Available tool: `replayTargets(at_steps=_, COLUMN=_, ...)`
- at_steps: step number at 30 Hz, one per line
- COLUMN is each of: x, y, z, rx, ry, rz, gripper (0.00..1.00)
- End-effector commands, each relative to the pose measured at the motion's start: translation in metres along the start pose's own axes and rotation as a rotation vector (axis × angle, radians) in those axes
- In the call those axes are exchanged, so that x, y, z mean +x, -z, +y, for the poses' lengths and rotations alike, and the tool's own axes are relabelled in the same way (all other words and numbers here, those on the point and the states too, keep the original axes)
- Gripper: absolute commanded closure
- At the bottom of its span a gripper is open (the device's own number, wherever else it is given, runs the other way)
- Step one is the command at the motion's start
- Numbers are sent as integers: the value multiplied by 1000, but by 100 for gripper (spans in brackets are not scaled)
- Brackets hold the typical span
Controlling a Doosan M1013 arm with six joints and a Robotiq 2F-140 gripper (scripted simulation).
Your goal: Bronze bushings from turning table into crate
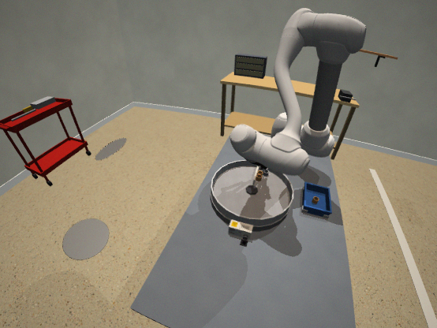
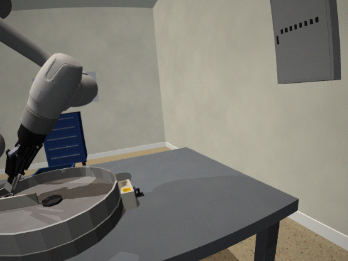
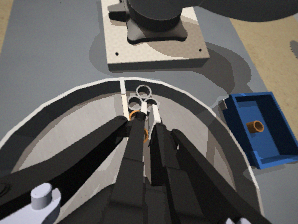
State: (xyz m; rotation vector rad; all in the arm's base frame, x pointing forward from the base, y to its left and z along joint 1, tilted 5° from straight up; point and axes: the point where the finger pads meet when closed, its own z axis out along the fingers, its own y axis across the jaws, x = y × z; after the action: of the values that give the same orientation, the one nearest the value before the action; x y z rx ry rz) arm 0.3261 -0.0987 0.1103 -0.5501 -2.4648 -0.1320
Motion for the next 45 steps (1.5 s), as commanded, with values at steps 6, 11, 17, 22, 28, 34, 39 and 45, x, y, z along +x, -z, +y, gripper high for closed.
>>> replayTargets(at_steps=6, x=0, y=0, z=0, rx=0, ry=0, rz=0, gripper=94)
replayTargets(at_steps=11, x=-2, y=-2, z=0, rx=0, ry=0, rz=0, gripper=94)
replayTargets(at_steps=17, x=-6, y=-7, z=0, rx=0, ry=0, rz=0, gripper=94)
replayTargets(at_steps=22, x=-10, y=-12, z=0, rx=0, ry=0, rz=0, gripper=94)
replayTargets(at_steps=28, x=-10, y=-12, z=0, rx=0, ry=0, rz=0, gripper=94)
replayTargets(at_steps=34, x=-10, y=-12, z=0, rx=0, ry=0, rz=0, gripper=94)
replayTargets(at_steps=39, x=-10, y=-12, z=0, rx=0, ry=0, rz=0, gripper=94)
replayTargets(at_steps=45, x=-10, y=-12, z=0, rx=0, ry=0, rz=0, gripper=94)
